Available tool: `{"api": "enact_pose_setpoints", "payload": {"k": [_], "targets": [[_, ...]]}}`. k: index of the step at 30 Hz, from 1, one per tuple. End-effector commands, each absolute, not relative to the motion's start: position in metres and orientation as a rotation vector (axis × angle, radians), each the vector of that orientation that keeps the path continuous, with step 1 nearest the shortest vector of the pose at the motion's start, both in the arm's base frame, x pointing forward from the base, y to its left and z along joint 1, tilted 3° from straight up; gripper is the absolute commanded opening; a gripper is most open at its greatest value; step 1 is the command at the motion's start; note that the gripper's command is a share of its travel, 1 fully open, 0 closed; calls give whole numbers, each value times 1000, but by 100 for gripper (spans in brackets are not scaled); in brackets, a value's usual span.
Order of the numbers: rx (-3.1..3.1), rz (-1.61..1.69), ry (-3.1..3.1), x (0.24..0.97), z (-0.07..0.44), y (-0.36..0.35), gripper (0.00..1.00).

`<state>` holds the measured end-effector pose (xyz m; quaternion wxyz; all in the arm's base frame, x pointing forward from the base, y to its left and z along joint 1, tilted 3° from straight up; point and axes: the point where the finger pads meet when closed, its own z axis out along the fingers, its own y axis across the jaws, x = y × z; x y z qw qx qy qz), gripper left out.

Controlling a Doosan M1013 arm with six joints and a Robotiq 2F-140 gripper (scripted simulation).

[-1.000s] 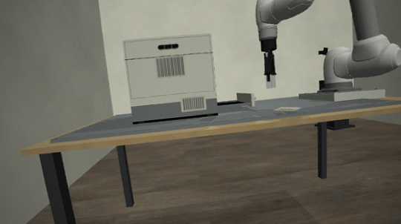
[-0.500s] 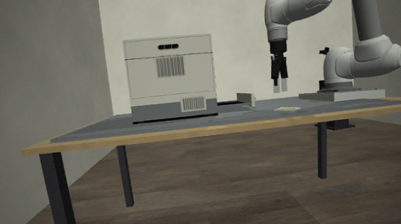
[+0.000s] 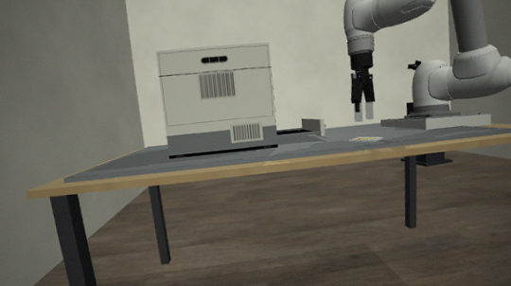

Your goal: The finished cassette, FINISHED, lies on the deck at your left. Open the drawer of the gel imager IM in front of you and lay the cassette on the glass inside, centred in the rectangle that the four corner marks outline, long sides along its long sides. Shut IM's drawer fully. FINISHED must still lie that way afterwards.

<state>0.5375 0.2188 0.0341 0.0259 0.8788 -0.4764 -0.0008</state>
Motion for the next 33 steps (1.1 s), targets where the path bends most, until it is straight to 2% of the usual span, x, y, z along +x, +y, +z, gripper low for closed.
{"api": "enact_pose_setpoints", "payload": {"k": [1, 33], "targets": [[2717, -3, -1473, 538, 34, 219, 68], [2717, -3, -1473, 537, 1, 217, 68]]}}
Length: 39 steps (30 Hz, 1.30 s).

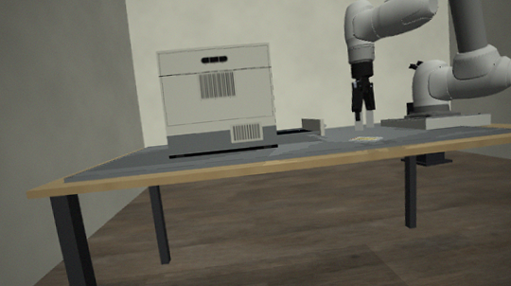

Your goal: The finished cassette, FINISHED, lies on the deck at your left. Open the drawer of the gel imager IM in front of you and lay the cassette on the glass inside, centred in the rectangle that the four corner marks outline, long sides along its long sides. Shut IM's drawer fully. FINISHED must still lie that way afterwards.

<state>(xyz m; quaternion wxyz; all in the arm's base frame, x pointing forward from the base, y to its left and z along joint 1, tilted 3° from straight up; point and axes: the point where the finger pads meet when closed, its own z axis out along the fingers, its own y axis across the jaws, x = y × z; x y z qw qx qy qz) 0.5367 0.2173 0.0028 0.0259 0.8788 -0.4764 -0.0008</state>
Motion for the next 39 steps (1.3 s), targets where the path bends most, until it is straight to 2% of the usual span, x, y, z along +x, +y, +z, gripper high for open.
{"api": "enact_pose_setpoints", "payload": {"k": [1, 37, 38, 39], "targets": [[2717, -3, -1473, 537, 0, 217, 68], [2717, -3, -1473, 536, -36, 216, 68], [2717, -3, -1473, 536, -36, 216, 10], [2717, -3, -1473, 536, -36, 216, 10]]}}
